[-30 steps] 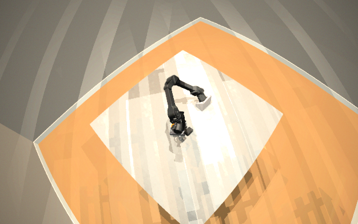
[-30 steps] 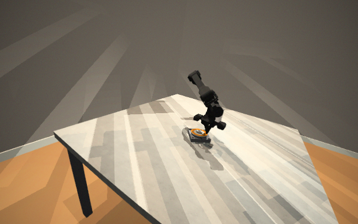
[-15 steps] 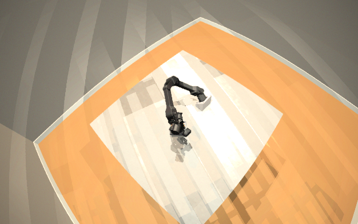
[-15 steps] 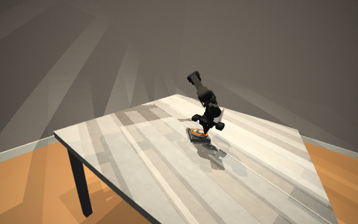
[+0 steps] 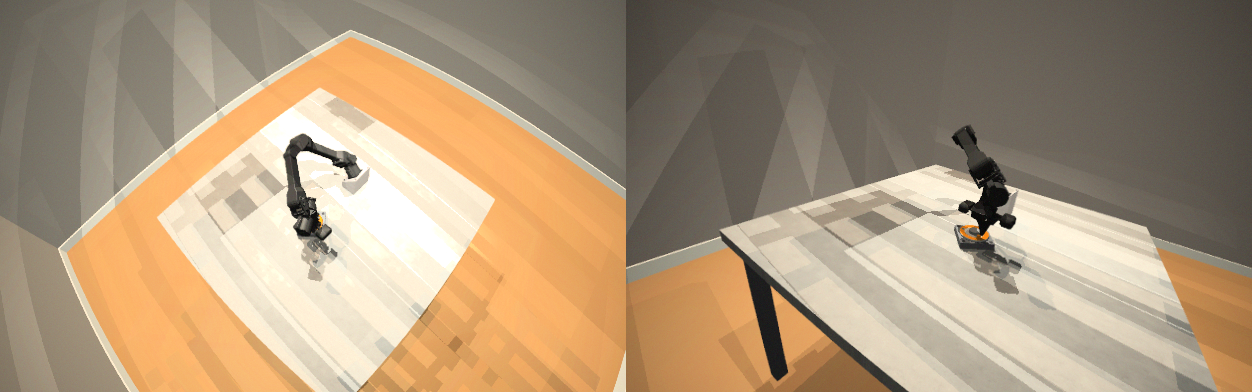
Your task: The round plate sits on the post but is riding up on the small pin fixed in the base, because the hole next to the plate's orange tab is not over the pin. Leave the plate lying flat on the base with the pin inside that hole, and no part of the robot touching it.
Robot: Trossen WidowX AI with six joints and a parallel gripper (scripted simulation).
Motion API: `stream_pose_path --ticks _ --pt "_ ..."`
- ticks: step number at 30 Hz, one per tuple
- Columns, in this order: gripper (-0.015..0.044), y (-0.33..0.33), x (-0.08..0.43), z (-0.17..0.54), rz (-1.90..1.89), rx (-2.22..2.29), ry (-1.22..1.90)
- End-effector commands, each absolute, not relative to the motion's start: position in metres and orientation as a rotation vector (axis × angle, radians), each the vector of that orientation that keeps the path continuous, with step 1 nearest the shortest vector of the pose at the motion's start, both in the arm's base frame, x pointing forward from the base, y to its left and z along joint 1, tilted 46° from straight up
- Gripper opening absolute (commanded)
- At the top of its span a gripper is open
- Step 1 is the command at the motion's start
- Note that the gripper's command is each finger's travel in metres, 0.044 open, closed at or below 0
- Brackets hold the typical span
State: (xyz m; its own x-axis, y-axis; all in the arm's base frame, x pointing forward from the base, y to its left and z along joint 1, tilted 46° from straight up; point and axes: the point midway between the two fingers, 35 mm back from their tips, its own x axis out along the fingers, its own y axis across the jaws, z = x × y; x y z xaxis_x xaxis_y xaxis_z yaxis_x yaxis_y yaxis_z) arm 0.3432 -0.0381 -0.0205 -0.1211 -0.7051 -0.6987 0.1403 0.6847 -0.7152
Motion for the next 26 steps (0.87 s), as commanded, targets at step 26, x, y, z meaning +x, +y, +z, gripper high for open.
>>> stream_pose_path --ticks 26 --pt "0.0 -0.01 0.35 0.006 -0.765 -0.498 1.534"
